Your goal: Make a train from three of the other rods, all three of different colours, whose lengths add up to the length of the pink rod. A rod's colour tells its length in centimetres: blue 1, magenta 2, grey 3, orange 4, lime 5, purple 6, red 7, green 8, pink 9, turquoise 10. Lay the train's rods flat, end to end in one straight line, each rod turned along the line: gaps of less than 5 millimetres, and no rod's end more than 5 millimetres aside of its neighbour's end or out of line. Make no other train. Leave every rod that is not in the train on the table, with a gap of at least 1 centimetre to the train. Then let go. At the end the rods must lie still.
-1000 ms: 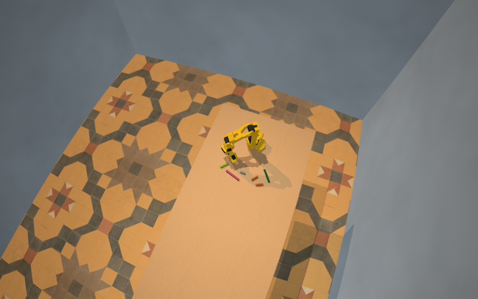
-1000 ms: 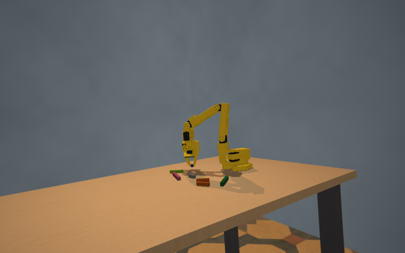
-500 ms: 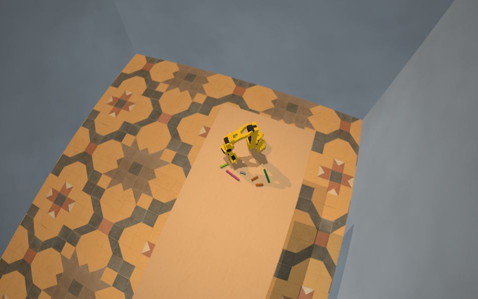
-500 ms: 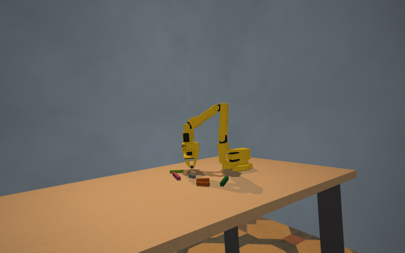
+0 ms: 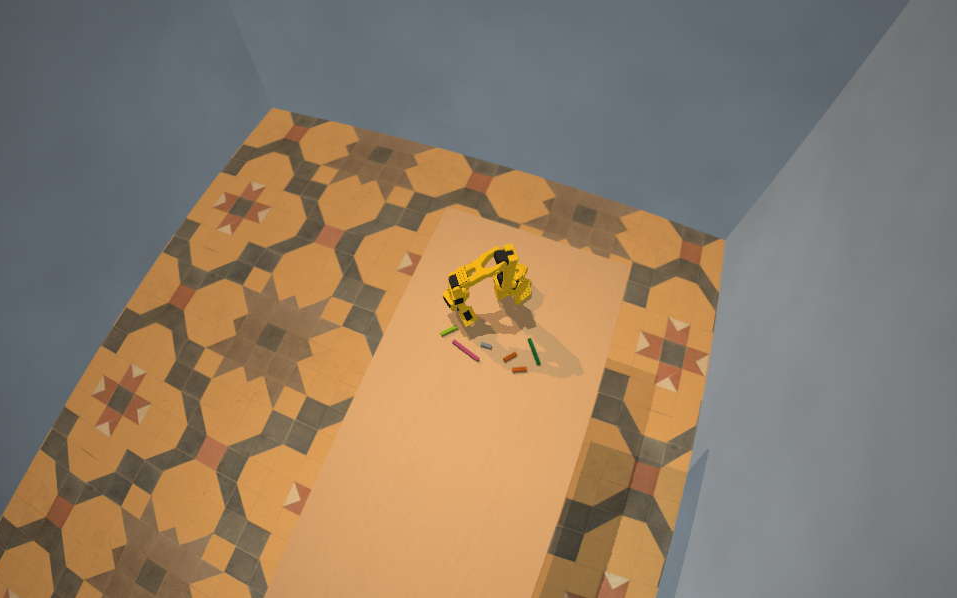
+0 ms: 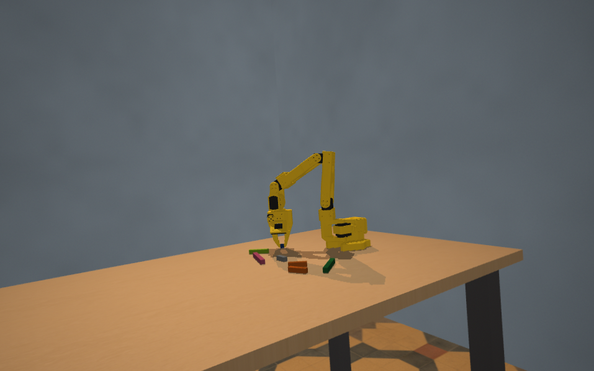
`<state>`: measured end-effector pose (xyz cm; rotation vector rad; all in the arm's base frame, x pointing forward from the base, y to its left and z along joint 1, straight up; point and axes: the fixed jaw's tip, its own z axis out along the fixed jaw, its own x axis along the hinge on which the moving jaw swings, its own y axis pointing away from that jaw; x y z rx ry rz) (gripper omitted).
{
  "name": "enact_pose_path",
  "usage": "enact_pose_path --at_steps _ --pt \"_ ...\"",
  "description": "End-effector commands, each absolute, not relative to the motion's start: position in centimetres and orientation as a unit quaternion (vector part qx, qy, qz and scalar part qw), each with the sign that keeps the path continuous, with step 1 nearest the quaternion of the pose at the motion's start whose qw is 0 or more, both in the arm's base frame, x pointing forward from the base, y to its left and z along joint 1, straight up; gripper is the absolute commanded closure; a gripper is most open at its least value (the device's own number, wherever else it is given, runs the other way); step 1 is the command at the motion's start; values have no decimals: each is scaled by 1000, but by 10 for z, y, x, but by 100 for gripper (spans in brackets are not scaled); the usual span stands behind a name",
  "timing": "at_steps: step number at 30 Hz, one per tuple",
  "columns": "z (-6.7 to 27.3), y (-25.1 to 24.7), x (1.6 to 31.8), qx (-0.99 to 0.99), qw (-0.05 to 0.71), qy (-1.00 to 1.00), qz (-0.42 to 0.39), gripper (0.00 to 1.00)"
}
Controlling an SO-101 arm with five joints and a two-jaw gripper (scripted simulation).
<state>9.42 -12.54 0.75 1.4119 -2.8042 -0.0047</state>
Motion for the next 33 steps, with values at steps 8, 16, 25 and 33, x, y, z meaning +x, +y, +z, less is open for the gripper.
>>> enact_pose_path --at_steps 8,16,25,33 --pt "13 -132 99 450 -4 -893 23 100" --pt "13 -132 99 450 -4 -893 23 97" --pt "13 -132 99 450 -4 -893 23 94" --pt "13 -132 99 450 -4 -893 23 93"
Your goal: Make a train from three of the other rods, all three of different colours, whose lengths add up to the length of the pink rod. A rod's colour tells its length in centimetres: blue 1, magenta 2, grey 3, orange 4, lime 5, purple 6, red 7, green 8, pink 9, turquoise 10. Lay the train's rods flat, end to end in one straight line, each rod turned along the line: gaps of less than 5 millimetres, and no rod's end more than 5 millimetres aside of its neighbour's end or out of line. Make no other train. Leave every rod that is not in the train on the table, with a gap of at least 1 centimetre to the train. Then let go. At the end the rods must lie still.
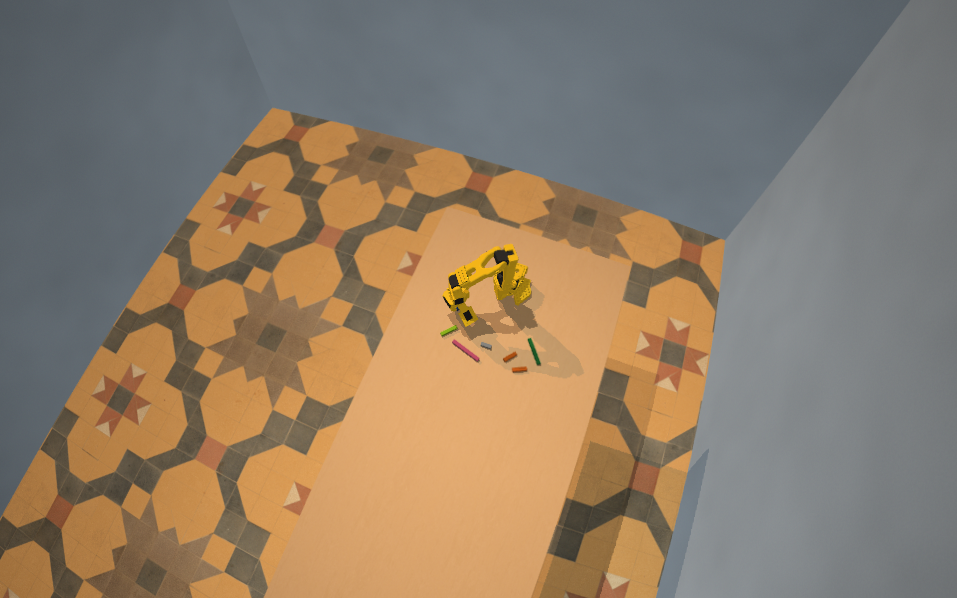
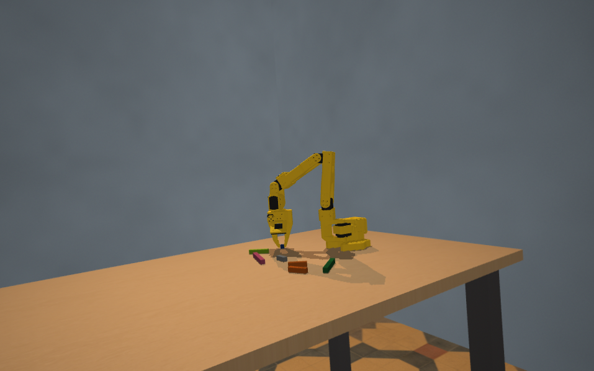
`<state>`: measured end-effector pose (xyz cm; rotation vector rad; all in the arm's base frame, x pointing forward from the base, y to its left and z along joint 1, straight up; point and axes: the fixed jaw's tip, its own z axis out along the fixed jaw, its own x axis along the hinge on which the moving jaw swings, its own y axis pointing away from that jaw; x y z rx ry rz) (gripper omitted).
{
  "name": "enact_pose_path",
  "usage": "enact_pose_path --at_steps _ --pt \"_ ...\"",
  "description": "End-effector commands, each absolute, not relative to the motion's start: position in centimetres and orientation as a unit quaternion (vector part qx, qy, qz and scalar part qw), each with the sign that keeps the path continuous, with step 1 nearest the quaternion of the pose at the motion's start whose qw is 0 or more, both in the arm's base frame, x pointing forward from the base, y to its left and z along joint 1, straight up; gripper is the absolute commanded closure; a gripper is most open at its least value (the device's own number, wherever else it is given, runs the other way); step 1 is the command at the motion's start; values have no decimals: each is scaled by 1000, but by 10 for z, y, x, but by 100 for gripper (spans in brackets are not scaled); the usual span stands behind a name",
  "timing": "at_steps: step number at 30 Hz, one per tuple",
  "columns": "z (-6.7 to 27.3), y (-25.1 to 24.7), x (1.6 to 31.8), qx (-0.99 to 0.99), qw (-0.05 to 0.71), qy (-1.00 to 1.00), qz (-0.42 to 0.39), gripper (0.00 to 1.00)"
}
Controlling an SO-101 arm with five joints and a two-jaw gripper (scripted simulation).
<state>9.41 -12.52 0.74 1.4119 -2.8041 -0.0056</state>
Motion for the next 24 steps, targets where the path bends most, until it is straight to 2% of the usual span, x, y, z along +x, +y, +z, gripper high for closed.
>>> enact_pose_path --at_steps 1,24 --pt "13 -132 99 450 -4 -893 23 93" --pt "13 -132 99 450 -4 -893 23 83"
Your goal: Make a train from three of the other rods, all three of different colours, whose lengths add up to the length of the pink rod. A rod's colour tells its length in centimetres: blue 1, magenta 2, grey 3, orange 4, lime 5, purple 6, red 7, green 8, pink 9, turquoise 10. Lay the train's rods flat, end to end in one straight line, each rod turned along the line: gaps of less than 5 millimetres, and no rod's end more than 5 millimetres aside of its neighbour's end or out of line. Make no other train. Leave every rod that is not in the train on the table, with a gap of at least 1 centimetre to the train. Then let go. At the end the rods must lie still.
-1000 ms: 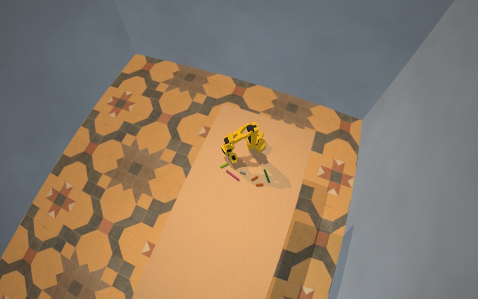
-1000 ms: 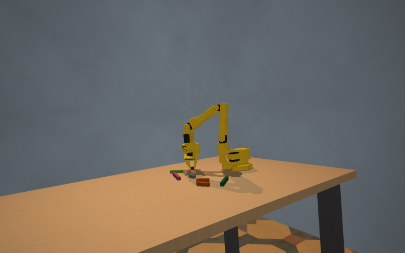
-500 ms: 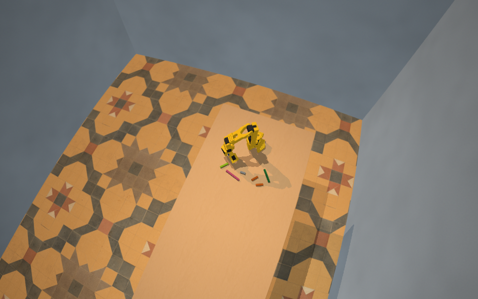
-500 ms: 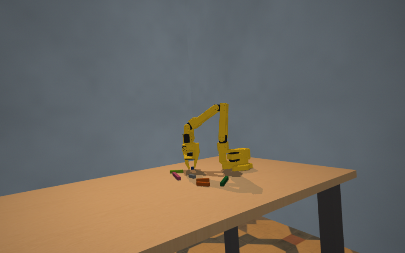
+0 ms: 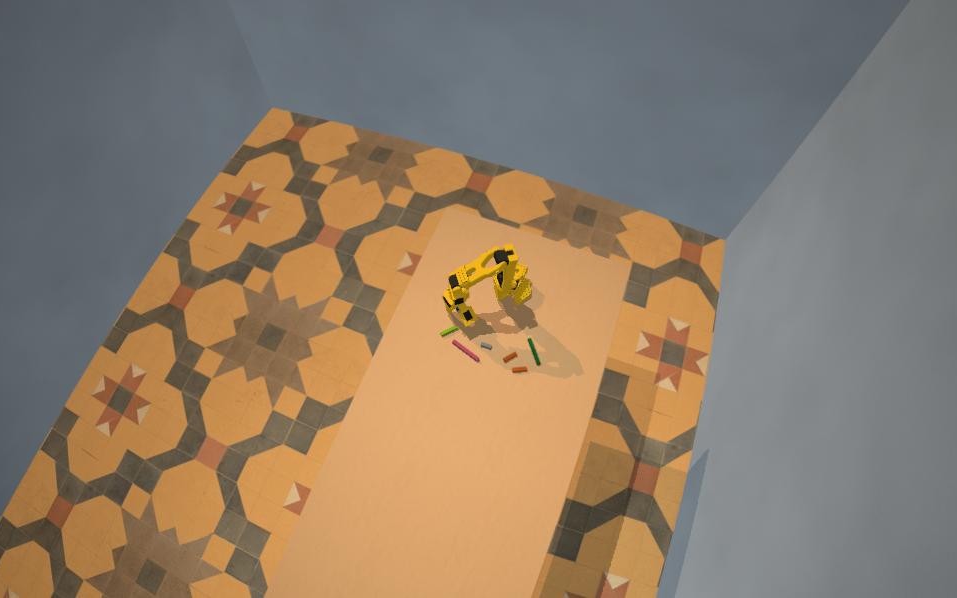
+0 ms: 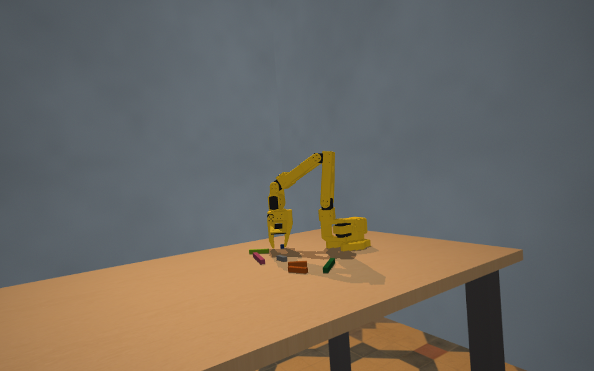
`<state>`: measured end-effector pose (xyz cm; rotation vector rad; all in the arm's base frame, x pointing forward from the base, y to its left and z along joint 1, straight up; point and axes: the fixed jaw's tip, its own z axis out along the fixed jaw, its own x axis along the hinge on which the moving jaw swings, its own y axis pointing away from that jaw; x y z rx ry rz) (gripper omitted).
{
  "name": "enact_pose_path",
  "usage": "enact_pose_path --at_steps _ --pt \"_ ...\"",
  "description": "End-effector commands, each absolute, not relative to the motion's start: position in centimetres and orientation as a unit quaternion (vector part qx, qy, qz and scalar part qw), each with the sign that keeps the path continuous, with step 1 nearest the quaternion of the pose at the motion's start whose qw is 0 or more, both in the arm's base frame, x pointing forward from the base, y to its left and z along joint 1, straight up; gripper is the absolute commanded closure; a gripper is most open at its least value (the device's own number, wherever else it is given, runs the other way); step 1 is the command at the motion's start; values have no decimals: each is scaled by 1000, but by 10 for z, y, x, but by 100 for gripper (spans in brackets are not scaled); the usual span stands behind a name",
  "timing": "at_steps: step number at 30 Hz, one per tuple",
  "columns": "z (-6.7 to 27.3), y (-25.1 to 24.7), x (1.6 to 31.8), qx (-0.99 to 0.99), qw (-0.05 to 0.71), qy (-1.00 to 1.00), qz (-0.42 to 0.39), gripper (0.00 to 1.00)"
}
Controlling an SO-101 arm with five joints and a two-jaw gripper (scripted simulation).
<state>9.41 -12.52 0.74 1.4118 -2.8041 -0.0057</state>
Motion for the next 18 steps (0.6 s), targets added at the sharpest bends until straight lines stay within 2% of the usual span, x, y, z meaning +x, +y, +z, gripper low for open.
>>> enact_pose_path --at_steps 1,13,18 --pt "13 -132 99 450 -4 -893 23 83" --pt "19 -132 99 450 -4 -893 23 83" --pt "32 -133 100 450 -4 -893 23 83"
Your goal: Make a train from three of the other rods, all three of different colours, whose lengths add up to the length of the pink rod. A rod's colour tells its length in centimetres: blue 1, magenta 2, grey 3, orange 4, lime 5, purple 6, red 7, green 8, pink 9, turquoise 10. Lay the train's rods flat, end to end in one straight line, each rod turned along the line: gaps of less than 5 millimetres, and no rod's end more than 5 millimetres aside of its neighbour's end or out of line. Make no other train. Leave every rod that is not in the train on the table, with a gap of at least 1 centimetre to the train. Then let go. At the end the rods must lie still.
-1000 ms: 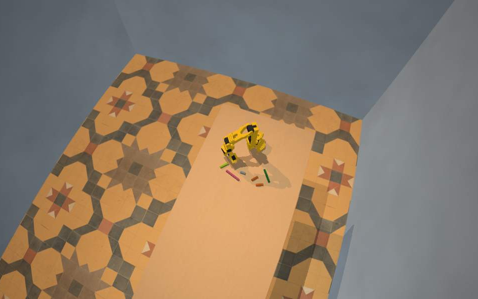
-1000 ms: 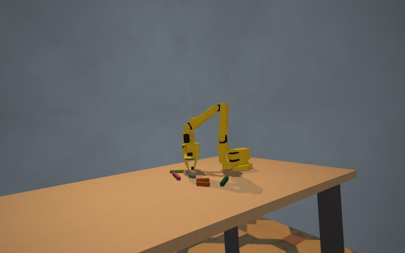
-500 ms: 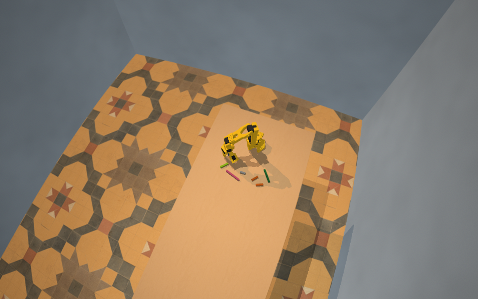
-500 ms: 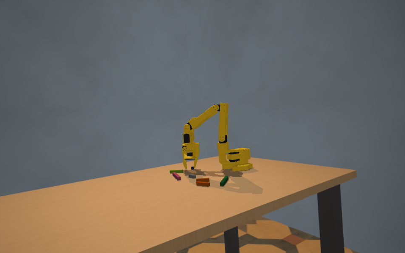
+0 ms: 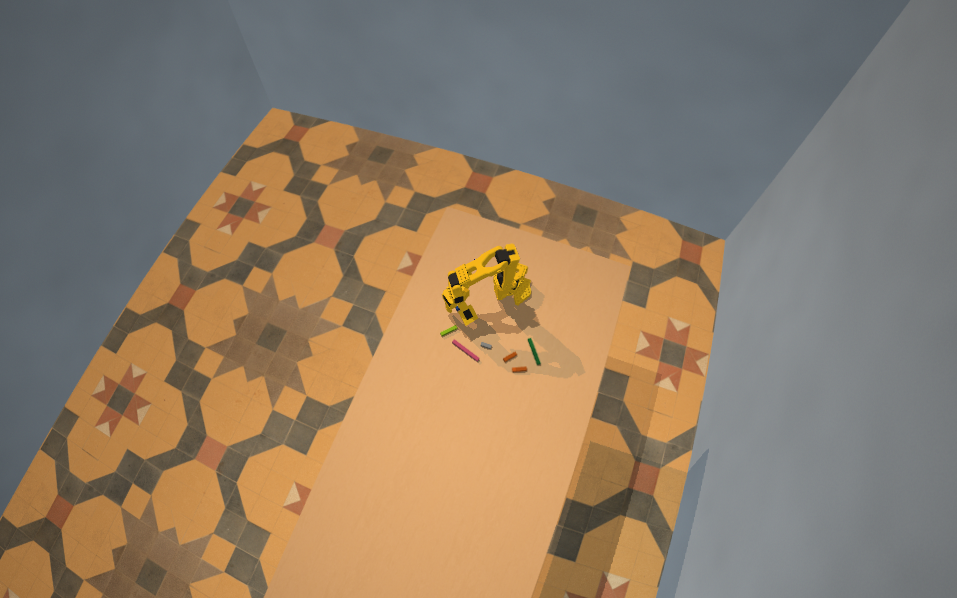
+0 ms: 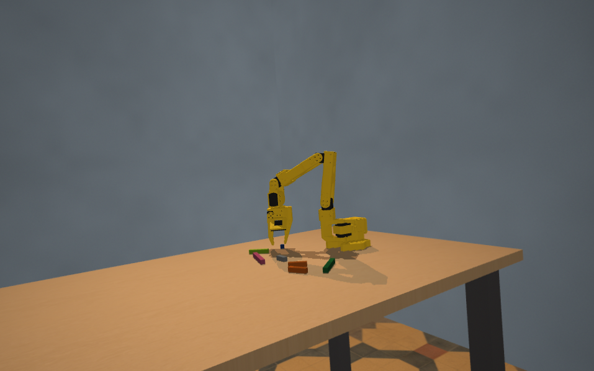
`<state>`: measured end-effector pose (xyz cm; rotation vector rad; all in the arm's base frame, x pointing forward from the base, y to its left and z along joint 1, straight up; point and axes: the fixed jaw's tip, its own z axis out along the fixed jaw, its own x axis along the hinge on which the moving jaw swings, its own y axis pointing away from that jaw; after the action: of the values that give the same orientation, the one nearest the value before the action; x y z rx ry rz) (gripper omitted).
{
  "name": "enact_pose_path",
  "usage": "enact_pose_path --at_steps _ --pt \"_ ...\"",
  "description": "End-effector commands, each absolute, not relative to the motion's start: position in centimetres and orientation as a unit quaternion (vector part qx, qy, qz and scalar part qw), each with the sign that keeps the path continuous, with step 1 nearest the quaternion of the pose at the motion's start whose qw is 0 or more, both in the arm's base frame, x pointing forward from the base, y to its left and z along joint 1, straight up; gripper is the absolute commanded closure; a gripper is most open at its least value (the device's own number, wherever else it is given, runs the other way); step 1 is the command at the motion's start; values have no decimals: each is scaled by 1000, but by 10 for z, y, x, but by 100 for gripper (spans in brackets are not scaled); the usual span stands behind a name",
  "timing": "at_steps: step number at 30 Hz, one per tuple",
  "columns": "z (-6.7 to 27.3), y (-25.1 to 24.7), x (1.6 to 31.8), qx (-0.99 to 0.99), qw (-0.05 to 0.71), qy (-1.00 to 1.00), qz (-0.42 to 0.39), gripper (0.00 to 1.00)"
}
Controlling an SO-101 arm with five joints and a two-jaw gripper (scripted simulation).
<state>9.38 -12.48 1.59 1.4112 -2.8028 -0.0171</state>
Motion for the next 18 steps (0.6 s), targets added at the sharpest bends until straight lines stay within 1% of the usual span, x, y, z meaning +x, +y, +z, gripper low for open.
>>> enact_pose_path --at_steps 1,10,18 --pt "35 -133 100 450 -4 -893 23 83" --pt "59 -131 98 450 -4 -893 23 83" --pt "64 -130 97 450 -4 -893 23 83"
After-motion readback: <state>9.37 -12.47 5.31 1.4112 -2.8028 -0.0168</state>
